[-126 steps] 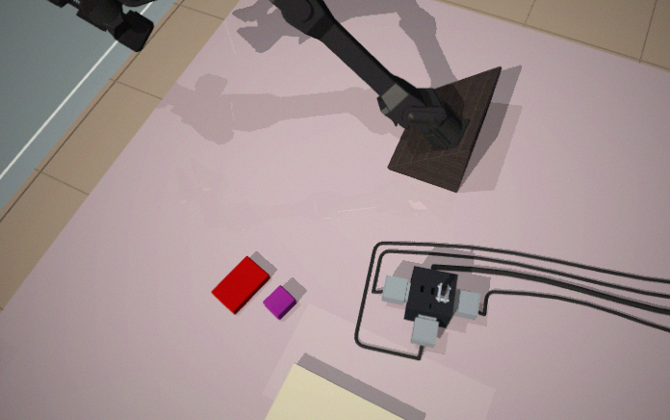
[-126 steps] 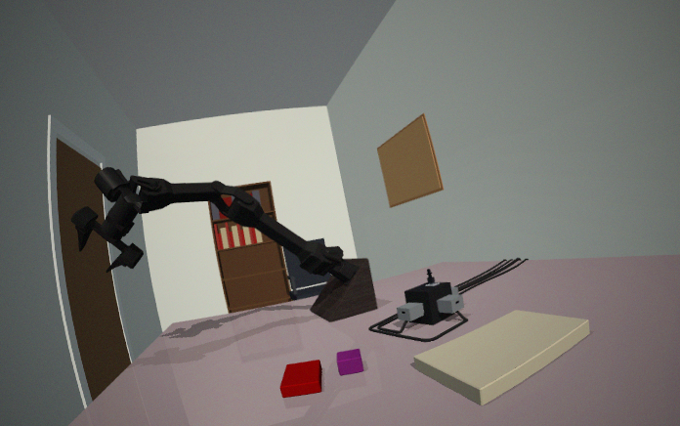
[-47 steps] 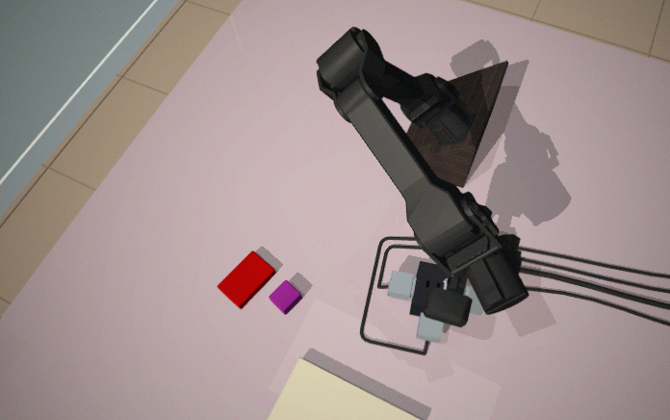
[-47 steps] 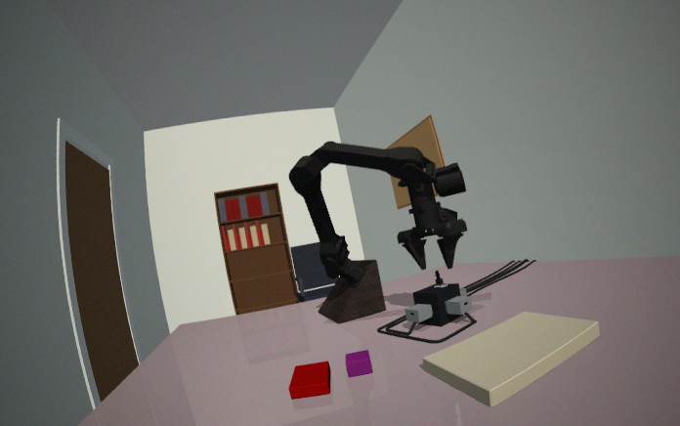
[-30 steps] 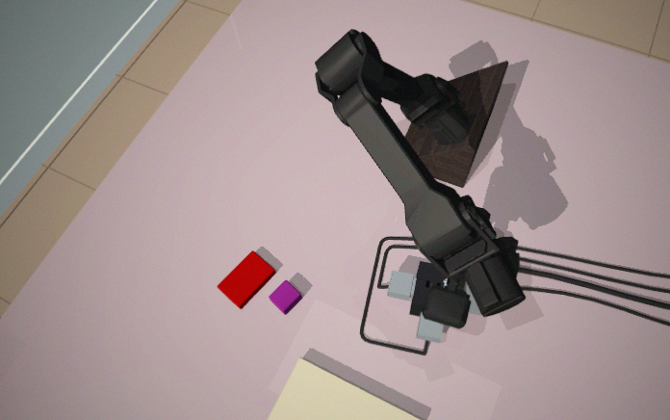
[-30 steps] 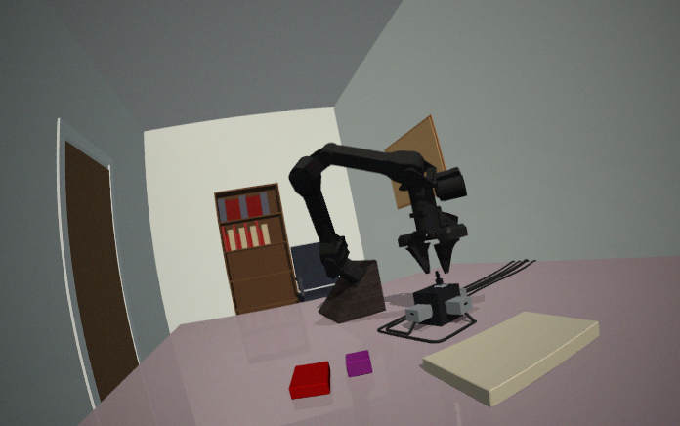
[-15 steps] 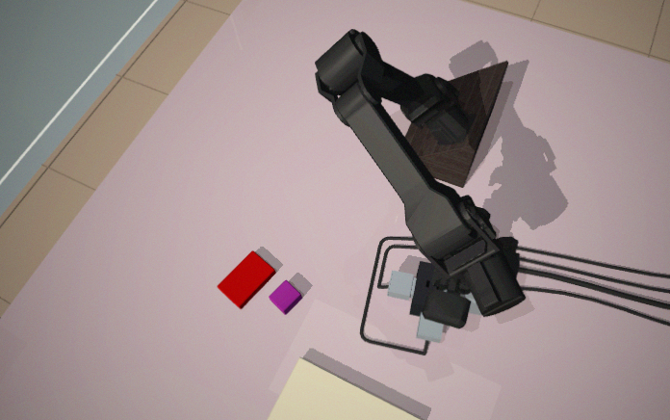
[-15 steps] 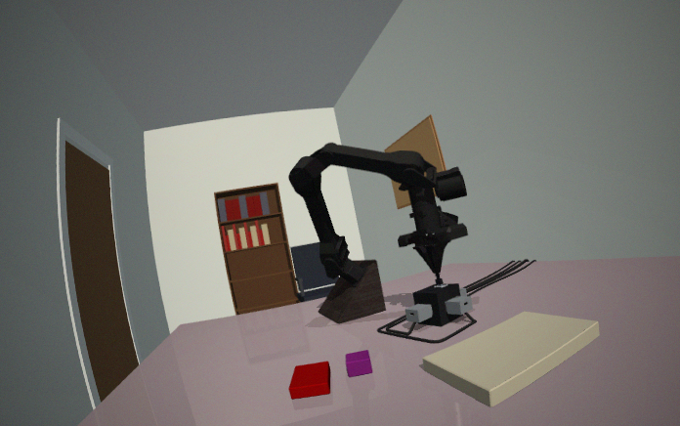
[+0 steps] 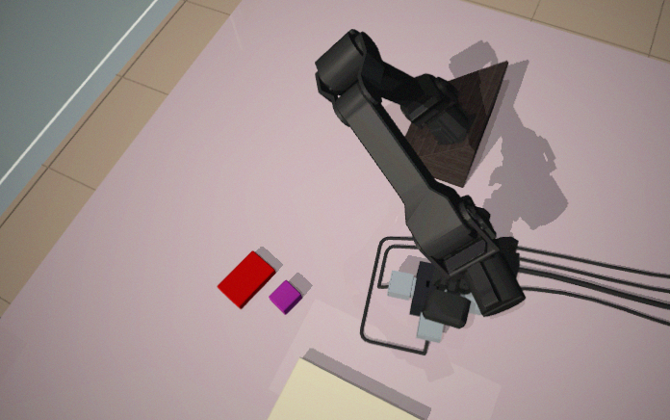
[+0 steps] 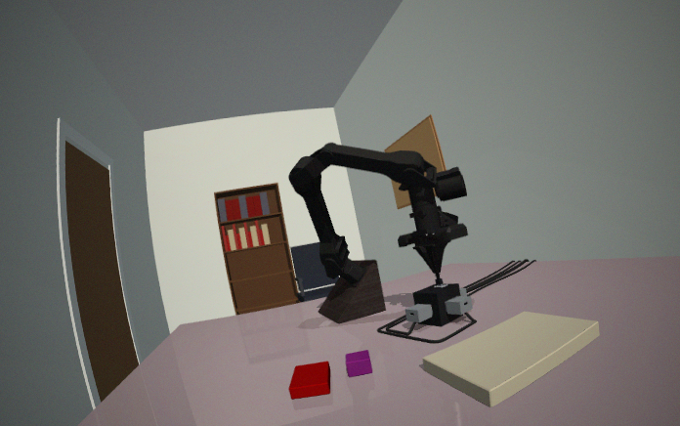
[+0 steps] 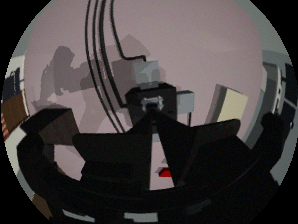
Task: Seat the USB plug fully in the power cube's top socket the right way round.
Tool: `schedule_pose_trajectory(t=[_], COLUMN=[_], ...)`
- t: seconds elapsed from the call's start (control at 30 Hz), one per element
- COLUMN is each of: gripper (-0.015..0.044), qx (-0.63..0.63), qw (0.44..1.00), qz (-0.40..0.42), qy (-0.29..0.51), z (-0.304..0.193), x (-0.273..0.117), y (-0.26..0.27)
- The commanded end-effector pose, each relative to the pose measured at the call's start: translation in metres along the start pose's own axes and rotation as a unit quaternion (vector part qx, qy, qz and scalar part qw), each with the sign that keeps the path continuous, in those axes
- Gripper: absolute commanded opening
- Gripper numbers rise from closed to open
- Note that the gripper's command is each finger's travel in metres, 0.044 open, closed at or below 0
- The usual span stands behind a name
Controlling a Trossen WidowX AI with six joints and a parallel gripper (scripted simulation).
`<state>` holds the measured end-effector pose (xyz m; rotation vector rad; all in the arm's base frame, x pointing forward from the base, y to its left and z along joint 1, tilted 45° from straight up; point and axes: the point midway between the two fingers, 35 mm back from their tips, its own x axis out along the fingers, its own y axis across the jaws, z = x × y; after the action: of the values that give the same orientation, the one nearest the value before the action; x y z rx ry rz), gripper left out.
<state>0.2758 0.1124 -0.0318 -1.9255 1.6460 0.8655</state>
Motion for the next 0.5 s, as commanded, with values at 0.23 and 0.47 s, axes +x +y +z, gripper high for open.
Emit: schedule_pose_trajectory(t=[0.23,0.47], gripper=[0.0000,0.0000], qx=[0.000,0.000], qw=[1.000,1.000], qz=[0.000,0.000], qy=[0.000,0.000], z=[0.0001,0.0001], x=[-0.0063,-0.0109], y=[0.0000,0.0001])
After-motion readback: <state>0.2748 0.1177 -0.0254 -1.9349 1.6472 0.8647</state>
